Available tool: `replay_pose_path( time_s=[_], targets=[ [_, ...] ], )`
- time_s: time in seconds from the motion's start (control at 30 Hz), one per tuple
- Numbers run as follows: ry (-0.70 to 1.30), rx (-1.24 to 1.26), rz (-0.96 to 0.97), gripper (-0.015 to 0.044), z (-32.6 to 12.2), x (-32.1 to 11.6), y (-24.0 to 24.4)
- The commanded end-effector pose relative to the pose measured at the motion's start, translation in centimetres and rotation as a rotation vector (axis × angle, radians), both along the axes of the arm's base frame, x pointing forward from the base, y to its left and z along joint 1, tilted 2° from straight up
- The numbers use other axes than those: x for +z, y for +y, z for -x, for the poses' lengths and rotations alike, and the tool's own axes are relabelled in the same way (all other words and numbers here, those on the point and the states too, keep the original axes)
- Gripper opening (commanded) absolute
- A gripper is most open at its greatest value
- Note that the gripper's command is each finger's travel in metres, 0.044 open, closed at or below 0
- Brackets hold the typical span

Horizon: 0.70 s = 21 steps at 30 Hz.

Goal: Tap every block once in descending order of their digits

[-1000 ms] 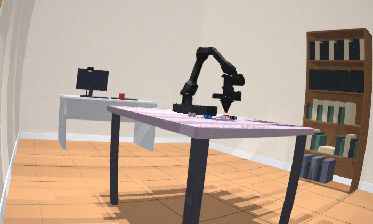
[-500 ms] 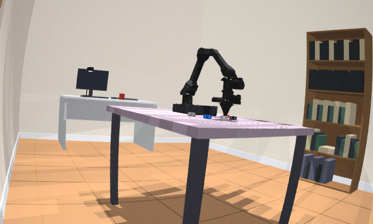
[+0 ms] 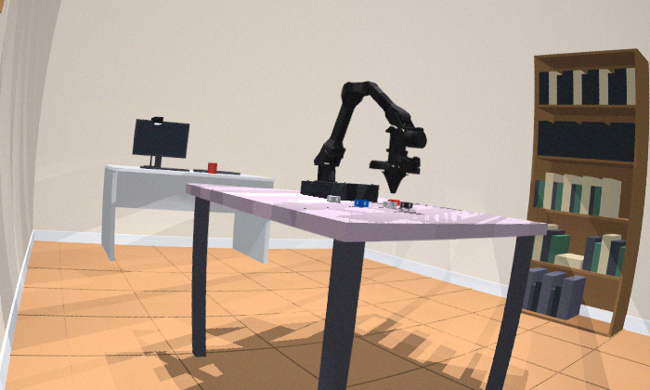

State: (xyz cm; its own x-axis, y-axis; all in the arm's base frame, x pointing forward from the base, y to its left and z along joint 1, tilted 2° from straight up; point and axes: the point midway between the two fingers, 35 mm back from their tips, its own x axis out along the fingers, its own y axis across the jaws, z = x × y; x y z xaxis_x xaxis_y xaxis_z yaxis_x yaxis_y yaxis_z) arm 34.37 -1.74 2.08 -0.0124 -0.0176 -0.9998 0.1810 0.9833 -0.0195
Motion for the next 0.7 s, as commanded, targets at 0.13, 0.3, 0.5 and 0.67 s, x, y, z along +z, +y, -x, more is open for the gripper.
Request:
replay_pose_path(
  time_s=[0.13, 0.3, 0.5, 0.67],
  targets=[
    [-0.007, -0.003, -0.002, 0.002, -0.1, 7.9, 0.2],
    [-0.007, -0.003, -0.002, 0.002, -0.1, 7.9, 0.4],
    [-0.006, -0.003, -0.01, 0.002, 0.6, 7.8, 8.2],
    [-0.006, -0.003, -0.011, 0.002, 0.8, 7.8, 9.1]
  ],
)
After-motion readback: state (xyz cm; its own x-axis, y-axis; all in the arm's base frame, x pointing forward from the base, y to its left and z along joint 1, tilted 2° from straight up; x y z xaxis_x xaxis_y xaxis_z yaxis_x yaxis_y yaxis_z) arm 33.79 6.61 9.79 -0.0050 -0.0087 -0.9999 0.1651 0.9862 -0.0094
